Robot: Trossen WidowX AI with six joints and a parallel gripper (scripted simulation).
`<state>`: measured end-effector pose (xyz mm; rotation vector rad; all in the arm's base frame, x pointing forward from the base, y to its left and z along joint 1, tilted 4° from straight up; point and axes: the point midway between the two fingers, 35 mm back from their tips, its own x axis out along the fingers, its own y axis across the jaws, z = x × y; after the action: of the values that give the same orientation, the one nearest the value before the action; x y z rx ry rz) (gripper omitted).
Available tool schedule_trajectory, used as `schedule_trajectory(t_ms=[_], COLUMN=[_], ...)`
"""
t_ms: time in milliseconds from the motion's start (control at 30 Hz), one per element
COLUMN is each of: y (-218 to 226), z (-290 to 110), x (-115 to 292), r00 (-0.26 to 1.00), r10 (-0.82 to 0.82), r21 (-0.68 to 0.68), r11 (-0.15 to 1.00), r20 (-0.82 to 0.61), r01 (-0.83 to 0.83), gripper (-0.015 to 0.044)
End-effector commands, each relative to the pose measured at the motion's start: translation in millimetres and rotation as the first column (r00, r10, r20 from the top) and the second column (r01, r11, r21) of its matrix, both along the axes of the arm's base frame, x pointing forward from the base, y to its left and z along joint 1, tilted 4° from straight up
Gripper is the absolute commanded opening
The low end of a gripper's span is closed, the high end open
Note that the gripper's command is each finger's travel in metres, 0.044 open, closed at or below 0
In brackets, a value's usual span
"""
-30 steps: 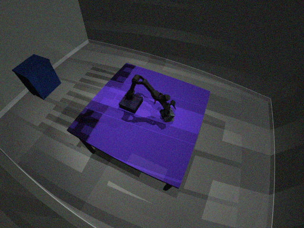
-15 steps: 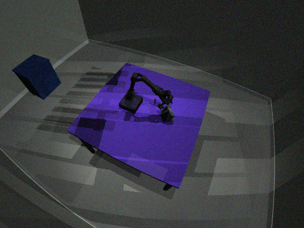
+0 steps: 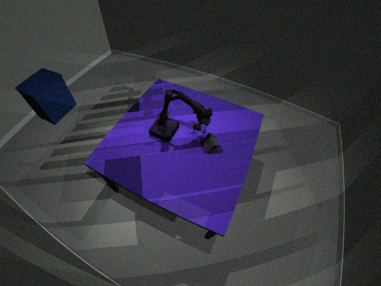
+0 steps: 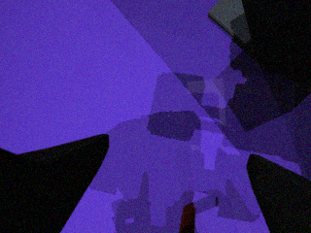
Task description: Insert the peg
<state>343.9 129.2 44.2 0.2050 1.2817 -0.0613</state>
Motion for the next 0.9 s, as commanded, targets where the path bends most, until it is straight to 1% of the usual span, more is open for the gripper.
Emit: schedule_trajectory(t_ms=[0, 400, 600, 867], y=[5, 5, 5, 5], z=[6, 18, 16, 4], x=[-19, -82, -81, -79], r00=[0.997, 0.945, 0.944, 0.944], r10=[0.062, 0.209, 0.211, 0.211], r21=[-0.039, -0.127, -0.128, -0.128], r11=[0.997, 0.961, 0.960, 0.960], r20=[-0.054, -0.253, -0.255, -0.255], r01=[-0.065, -0.247, -0.249, -0.249], gripper=[0.0440, 0.0440, 0.0440, 0.0440])
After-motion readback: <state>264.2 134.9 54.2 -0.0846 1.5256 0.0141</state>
